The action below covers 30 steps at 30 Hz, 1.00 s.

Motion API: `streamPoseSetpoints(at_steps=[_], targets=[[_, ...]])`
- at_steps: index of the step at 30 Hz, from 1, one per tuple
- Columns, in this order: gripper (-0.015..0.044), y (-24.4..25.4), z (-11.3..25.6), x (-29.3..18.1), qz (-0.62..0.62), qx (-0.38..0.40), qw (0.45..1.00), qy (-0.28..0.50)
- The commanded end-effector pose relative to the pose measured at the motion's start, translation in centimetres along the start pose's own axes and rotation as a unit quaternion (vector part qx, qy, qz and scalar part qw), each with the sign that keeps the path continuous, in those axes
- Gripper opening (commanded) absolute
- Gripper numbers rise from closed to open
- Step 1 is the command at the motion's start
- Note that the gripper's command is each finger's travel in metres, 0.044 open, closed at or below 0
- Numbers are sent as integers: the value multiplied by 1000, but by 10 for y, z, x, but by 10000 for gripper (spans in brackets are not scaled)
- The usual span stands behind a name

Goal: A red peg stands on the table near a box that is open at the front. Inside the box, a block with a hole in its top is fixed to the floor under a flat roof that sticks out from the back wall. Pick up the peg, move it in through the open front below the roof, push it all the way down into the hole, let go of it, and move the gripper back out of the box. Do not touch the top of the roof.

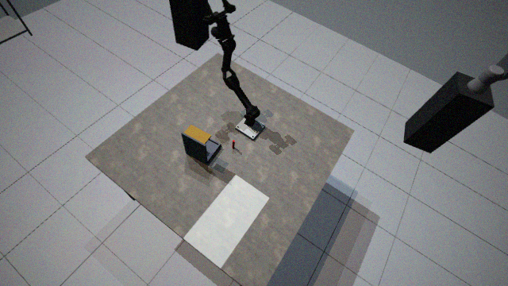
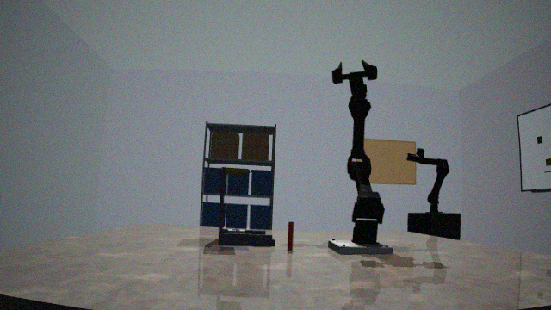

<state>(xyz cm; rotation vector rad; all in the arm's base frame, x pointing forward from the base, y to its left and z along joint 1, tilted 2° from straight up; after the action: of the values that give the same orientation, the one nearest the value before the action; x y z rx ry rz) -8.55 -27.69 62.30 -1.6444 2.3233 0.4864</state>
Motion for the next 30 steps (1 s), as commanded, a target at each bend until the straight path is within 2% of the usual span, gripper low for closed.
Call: streamPoseSetpoints(at_steps=[1, 16, 30], targets=[[440, 13, 5, -33, -19, 16, 999, 48], [440, 44, 48, -143, -80, 26, 970, 228], [440, 28, 106, -229, -127, -54, 917, 375]])
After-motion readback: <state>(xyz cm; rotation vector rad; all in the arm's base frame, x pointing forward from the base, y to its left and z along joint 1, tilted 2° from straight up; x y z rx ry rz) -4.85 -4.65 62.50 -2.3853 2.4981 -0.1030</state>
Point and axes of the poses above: the point midway between the two fingers, 35 mm back from their tips, its own z axis back along the fingers, its own y axis across the jaws, x = y × z, the point moved 8 cm from there along z, back along the fingers, and after that the axes turned 5 degrees about -z, right-handed, at the moved point
